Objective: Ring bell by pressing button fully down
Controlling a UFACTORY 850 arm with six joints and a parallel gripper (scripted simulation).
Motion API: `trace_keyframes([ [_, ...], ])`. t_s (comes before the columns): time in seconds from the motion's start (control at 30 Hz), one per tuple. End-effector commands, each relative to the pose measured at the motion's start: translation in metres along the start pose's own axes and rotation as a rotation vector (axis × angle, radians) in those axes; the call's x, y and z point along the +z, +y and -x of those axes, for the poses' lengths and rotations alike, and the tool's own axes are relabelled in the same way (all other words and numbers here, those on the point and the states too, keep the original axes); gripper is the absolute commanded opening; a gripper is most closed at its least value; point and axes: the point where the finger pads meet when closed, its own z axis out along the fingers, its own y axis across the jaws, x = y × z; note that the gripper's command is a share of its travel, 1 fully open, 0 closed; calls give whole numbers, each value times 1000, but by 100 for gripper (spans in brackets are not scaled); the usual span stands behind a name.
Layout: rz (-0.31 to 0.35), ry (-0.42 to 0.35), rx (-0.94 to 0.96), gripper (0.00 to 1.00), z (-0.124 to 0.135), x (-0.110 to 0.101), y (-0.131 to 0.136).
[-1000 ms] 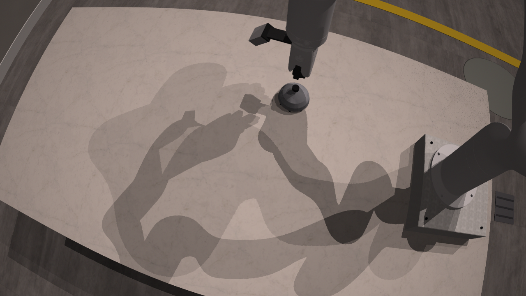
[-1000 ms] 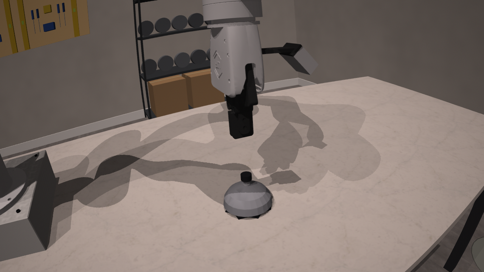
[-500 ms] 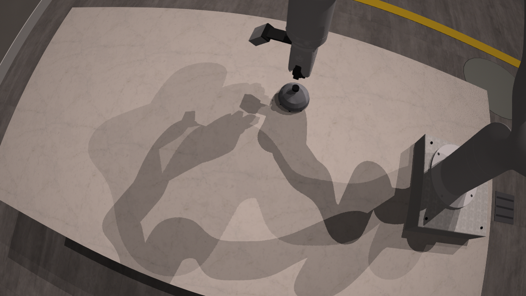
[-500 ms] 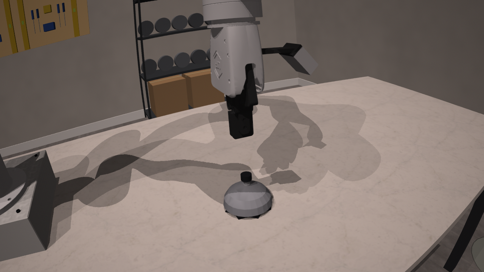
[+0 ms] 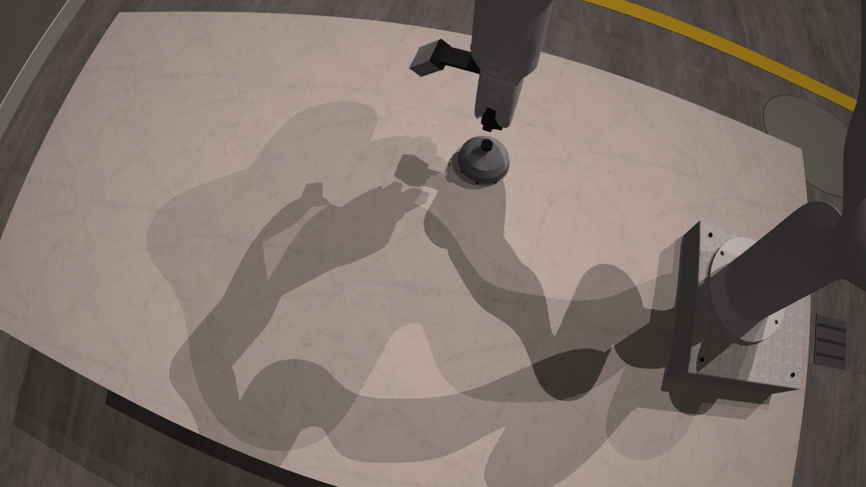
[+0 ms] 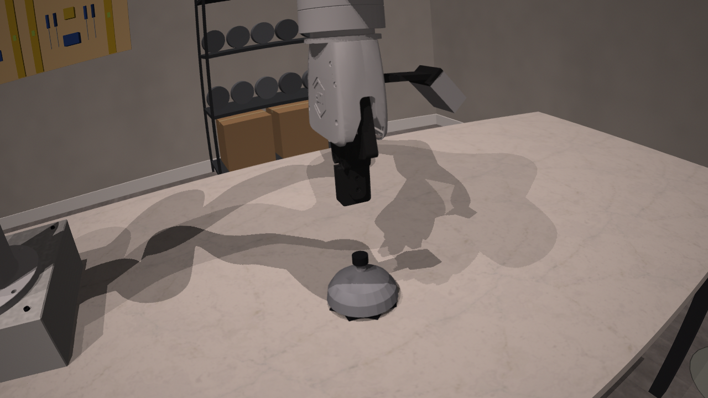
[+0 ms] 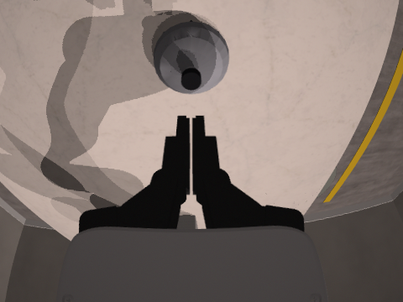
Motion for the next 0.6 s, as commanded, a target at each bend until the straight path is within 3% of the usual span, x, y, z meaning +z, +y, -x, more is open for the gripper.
trace_keyframes([
  [0.0,-5,1,-2,0,-1,1,0],
  [0.57,-7,1,-3,0,-3,38,0],
])
